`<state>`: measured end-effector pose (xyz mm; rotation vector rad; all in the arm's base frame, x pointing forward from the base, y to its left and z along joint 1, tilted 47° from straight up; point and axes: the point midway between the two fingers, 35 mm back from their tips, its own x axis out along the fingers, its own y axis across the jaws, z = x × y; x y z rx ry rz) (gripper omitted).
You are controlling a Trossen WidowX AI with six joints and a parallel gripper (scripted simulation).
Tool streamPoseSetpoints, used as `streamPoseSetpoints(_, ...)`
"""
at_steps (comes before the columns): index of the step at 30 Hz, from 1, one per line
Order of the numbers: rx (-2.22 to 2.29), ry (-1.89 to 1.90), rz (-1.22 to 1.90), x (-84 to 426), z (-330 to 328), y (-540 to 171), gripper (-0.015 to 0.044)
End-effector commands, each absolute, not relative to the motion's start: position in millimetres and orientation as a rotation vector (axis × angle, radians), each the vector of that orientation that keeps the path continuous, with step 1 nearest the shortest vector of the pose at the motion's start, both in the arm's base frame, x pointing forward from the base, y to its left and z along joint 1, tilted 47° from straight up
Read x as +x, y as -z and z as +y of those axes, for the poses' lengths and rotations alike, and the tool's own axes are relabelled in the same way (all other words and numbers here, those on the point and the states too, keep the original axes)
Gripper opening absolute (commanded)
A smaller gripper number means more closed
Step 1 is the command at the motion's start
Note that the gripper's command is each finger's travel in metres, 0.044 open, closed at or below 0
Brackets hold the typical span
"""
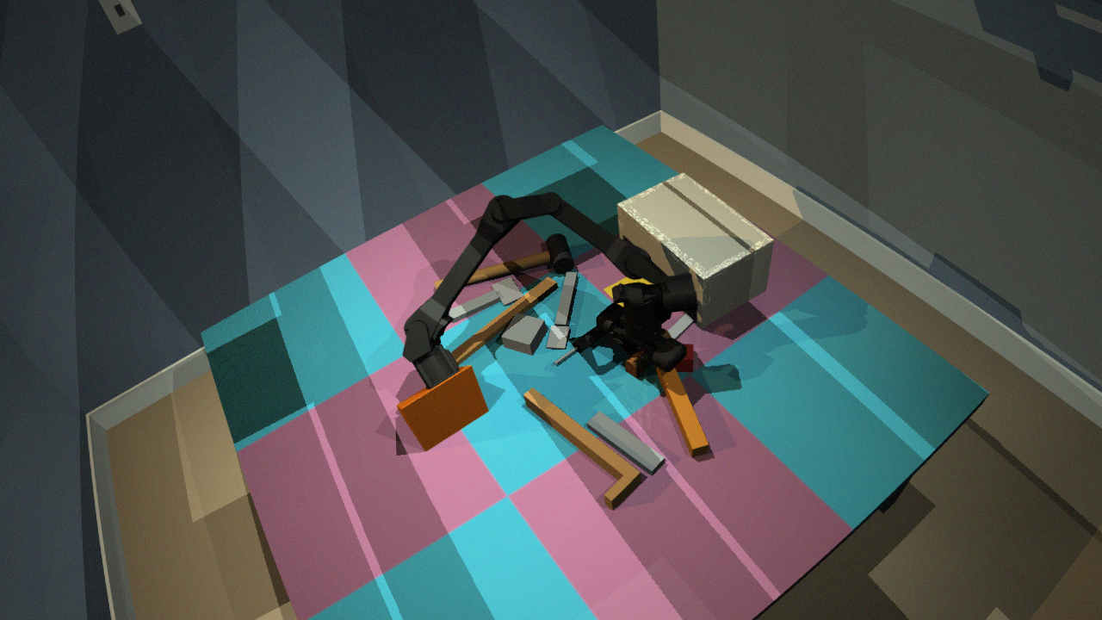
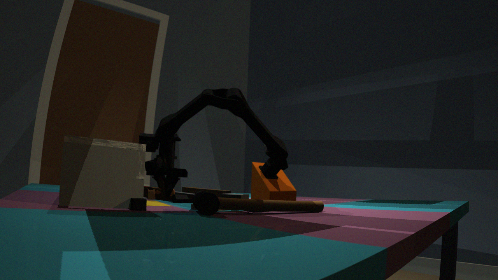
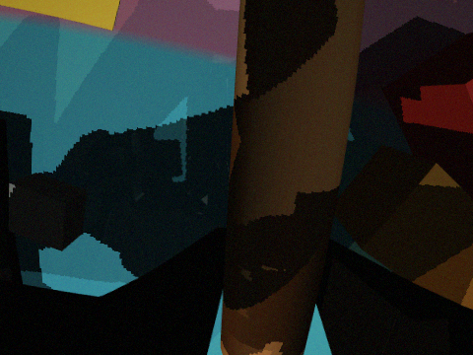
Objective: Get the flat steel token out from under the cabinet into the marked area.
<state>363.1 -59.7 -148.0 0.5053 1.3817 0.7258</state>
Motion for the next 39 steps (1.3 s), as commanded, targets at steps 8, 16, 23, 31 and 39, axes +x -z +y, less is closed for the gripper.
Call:
streamPoseSetpoints(8, 0.504, -0.724, 1.379, 375.9, -59.0, 146.3, 0.0)
streamPoseSetpoints(16, 0.504, -0.725, 1.378, 383.5, -58.4, 145.3, 0.0)
streamPoseSetpoints(23, 0.504, -0.725, 1.378, 390.1, -57.8, 144.3, 0.0)
streamPoseSetpoints(31, 0.504, -0.725, 1.377, 397.5, -56.9, 143.0, 0.0)
streamPoseSetpoints(39, 0.504, -0.725, 1.377, 401.4, -54.5, 141.2, 0.0)
